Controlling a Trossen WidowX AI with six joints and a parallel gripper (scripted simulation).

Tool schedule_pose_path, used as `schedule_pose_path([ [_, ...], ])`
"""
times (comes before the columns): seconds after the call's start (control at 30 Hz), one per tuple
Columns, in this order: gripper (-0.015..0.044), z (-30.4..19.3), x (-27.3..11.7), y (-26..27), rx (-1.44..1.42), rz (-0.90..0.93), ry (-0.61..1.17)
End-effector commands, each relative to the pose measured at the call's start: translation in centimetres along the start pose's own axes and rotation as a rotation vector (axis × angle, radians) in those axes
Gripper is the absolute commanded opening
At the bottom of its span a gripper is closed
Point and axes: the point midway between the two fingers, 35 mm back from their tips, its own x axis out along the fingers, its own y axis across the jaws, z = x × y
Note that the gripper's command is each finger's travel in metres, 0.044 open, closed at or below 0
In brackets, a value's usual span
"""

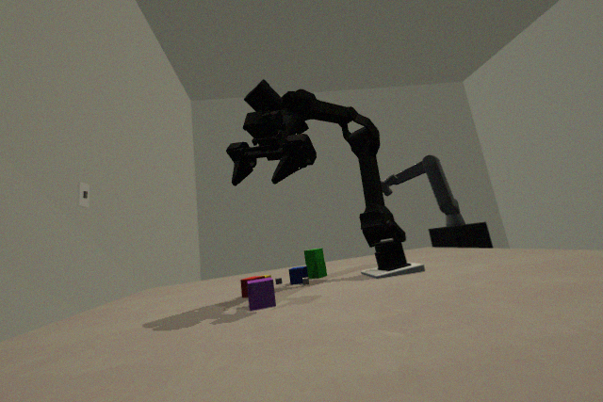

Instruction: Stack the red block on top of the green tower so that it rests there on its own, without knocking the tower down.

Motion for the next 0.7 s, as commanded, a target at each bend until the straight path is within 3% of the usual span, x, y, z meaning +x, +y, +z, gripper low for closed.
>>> schedule_pose_path([
  [0.0, 0.044, -2.6, 1.2, -3.2, 0.026, -0.029, 0.119],
  [0.67, 0.044, -18.6, 1.9, -13.4, 0.157, 0.113, 0.662],
])
